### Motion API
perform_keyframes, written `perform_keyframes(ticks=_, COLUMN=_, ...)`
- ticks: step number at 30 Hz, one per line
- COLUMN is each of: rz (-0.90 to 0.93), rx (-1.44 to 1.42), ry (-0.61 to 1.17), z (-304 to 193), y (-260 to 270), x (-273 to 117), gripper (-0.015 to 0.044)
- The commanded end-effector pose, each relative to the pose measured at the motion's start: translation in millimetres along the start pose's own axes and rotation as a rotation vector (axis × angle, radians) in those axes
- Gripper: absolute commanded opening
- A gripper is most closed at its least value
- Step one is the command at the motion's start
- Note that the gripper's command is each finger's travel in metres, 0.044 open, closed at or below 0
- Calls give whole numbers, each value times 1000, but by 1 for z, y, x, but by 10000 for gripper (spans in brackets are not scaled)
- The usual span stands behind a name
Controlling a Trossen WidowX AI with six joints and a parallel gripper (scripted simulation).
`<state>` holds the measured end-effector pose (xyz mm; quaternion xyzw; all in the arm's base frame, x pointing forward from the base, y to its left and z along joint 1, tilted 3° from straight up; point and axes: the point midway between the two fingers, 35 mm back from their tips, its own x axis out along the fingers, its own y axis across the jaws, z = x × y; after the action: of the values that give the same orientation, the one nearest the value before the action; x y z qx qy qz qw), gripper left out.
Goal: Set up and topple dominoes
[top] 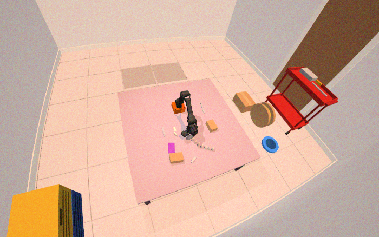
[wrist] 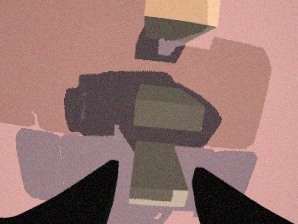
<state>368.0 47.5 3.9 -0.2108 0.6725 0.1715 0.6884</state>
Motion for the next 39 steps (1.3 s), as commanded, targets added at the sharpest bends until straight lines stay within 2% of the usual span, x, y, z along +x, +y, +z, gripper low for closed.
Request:
perform_keyframes(ticks=1, rz=1, rx=-7, ry=7, z=-2, y=1, x=2, gripper=291)
perform_keyframes(ticks=7, rz=1, rx=-7, ry=7, z=-2, y=1, x=2, gripper=440)
perform_keyframes(ticks=11, rz=1, rx=-6, ry=6, z=0, y=0, x=-8, gripper=440)
perform_keyframes(ticks=18, rz=0, rx=-1, ry=0, z=3, y=-1, x=-118, gripper=440)
perform_keyframes(ticks=20, rz=0, rx=0, ry=0, z=1, y=0, x=-129, gripper=440)
perform_keyframes(ticks=28, rz=0, rx=26, ry=1, z=-5, y=-7, x=-126, gripper=440)
perform_keyframes(ticks=39, rz=-9, rx=452, ry=14, z=-124, y=-74, x=-55, gripper=440)
